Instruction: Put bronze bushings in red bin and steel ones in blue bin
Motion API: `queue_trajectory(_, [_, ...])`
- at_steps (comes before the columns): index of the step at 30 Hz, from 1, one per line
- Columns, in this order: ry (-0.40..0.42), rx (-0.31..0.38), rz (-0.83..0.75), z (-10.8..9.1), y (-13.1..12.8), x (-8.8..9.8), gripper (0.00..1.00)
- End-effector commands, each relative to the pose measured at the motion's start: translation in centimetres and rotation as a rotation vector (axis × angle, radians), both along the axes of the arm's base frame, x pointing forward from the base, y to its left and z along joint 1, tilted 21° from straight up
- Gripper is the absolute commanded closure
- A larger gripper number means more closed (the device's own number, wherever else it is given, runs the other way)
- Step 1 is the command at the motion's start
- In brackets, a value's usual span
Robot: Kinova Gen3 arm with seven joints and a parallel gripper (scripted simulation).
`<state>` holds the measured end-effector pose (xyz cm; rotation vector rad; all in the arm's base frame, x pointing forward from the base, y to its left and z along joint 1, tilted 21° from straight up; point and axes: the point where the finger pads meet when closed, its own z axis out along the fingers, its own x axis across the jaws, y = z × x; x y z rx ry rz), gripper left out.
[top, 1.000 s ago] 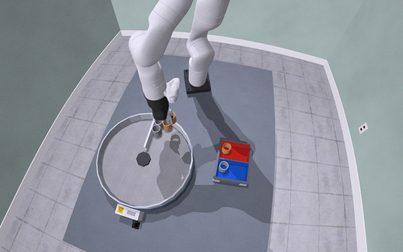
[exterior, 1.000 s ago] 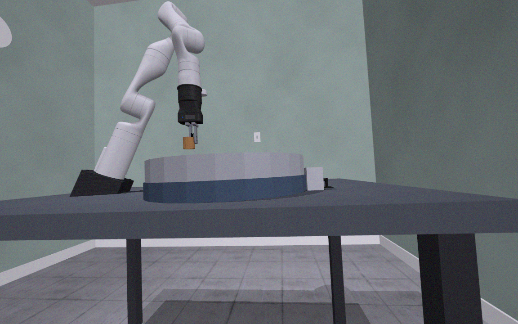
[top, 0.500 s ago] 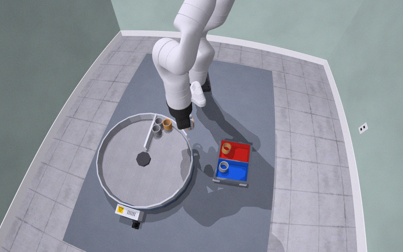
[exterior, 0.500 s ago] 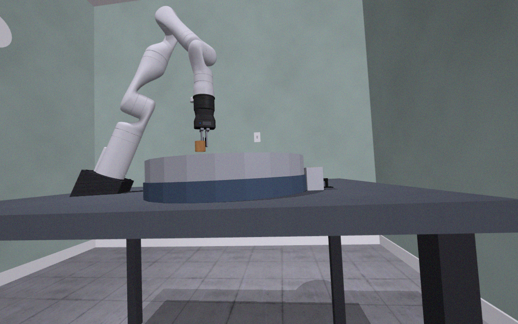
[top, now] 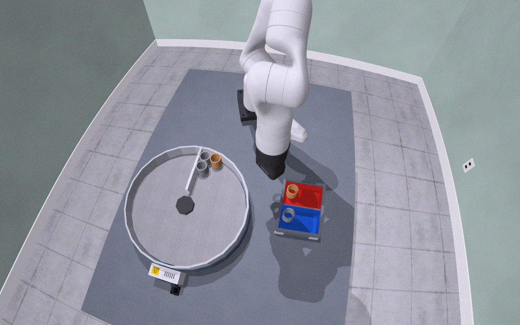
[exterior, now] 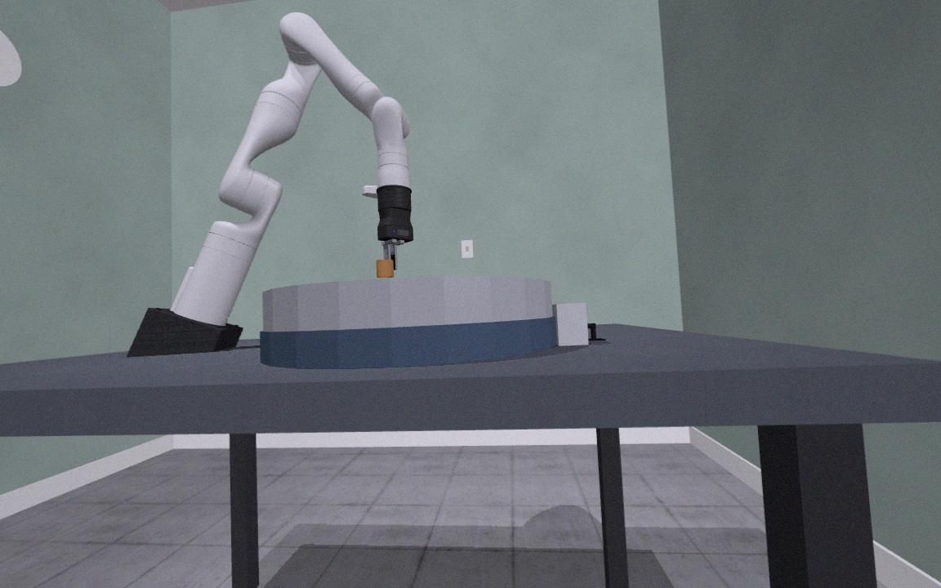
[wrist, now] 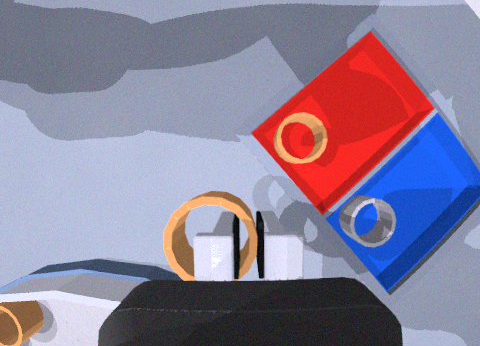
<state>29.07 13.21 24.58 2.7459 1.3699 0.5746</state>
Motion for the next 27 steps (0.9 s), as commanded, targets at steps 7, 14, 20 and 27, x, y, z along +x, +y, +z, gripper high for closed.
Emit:
queue_trajectory(7, [-0.037,-0.077,0.224,1.1,5.8,0.4,1.0])
queue_trajectory(14, [-0.073,-0.159,0.452,2.1,11.5,0.7,1.0])
queue_trajectory(20, [-0.073,-0.159,0.452,2.1,11.5,0.7,1.0])
queue_trajectory(27, [-0.09,-0.153,0.476,2.2,12.2,0.0,1.0])
